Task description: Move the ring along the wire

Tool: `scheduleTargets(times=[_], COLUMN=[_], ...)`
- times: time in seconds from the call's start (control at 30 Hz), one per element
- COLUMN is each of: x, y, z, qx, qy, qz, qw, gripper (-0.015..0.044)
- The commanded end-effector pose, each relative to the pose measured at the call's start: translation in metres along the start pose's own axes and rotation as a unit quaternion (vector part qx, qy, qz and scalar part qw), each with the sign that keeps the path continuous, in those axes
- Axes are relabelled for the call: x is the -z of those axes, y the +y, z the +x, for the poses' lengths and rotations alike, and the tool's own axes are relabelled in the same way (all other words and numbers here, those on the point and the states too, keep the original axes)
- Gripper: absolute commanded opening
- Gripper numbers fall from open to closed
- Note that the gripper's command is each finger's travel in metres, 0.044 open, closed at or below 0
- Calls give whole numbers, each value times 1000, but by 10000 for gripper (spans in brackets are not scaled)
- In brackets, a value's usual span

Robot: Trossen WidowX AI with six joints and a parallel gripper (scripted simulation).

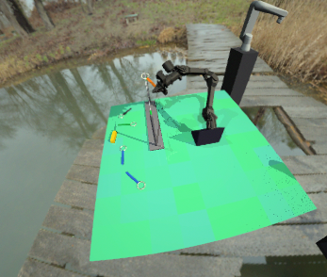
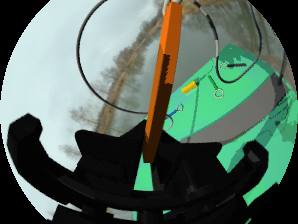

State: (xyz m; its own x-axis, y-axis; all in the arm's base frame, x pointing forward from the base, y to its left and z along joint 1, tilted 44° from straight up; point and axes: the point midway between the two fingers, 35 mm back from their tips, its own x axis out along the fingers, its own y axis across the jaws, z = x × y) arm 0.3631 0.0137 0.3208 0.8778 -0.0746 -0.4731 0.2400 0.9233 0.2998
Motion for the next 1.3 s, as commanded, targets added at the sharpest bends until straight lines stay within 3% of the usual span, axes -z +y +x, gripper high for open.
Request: scheduleTargets(times=[0.0, 1.27], x=[-2, -6], y=[0, -18], z=[-1, -1], qx=[10, 119], qy=[-5, -31], qz=[-25, -226], qw=[1000, 966], gripper=[-150, -150])
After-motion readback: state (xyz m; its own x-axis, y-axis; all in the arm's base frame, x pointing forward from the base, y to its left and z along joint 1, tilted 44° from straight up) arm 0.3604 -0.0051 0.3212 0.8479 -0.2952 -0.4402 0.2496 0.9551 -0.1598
